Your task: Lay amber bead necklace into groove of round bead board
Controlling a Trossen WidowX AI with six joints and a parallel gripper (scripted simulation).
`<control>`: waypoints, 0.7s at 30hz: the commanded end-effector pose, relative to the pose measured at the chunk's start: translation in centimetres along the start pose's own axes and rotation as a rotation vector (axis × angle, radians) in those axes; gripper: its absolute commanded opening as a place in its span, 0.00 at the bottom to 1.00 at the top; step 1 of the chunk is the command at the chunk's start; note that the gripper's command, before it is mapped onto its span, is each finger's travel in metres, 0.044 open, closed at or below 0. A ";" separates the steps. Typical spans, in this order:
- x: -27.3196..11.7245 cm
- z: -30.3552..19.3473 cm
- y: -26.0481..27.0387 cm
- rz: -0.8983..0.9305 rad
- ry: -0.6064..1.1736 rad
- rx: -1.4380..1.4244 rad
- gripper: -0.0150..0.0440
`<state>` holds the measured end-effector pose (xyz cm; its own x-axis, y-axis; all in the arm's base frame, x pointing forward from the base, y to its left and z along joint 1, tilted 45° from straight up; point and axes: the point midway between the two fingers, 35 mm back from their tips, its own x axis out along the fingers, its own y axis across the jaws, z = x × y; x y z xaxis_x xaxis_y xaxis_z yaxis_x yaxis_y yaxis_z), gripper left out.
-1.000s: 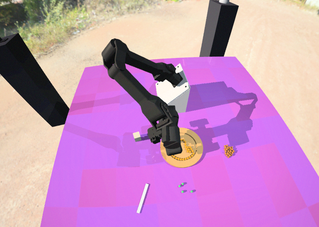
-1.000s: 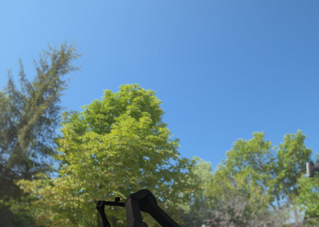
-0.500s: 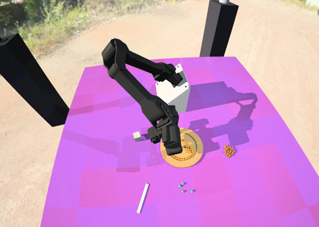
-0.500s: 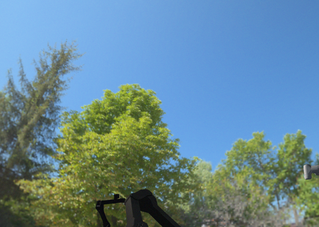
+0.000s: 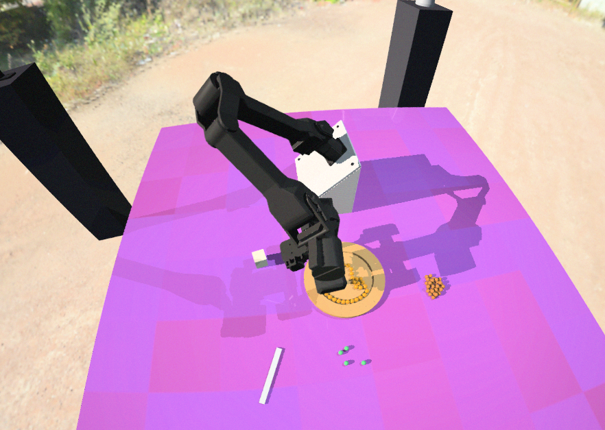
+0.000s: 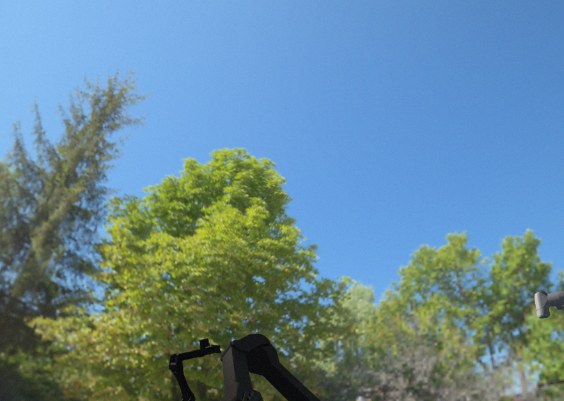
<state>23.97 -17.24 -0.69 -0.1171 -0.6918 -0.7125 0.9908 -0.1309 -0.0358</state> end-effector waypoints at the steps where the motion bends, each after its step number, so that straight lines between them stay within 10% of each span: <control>1: 0.0 0.0 0.0 -0.002 -0.001 0.002 1.00; 7: 0.0 0.0 0.0 -0.002 -0.001 0.002 1.00; 21: -1.4 -0.5 0.2 0.000 0.002 -1.299 0.46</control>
<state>24.23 -16.30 -0.35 -0.1162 -0.6901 -0.7143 0.7022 0.4515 -0.5505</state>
